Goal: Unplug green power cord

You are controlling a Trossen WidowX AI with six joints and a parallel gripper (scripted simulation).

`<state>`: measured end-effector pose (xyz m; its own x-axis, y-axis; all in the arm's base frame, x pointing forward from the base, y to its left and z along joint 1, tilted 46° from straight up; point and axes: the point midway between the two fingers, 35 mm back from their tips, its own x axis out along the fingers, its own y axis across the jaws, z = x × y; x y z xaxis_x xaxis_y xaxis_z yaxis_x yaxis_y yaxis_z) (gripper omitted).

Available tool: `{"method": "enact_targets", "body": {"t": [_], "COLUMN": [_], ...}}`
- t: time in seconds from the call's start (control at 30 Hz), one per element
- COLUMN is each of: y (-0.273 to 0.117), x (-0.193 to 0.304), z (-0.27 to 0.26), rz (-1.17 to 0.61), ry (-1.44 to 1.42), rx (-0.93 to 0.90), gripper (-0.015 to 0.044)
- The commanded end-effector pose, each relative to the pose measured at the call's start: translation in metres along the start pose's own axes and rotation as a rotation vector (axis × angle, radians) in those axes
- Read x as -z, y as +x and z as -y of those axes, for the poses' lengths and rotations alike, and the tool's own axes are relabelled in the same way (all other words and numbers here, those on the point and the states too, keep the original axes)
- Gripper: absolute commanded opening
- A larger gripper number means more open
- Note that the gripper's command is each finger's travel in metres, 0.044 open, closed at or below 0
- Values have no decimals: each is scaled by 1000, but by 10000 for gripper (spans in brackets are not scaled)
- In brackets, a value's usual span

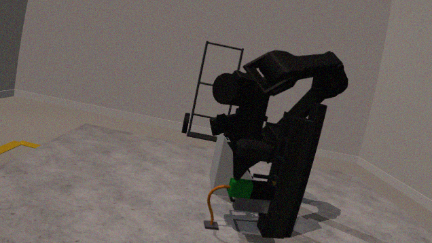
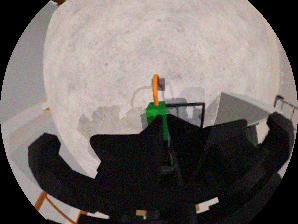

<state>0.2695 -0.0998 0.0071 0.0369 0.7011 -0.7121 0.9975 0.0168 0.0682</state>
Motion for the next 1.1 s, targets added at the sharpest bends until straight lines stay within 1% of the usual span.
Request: {"method": "enact_targets", "body": {"t": [0.0, 0.33, 1.07], "y": [1, 0, -2], "x": [1, -2, -37], "z": [0, -1, -2], "rz": [0, 0, 1], "ry": [-2, -2, 1], "rx": [3, 3, 3], "gripper": [0, 0, 0]}}
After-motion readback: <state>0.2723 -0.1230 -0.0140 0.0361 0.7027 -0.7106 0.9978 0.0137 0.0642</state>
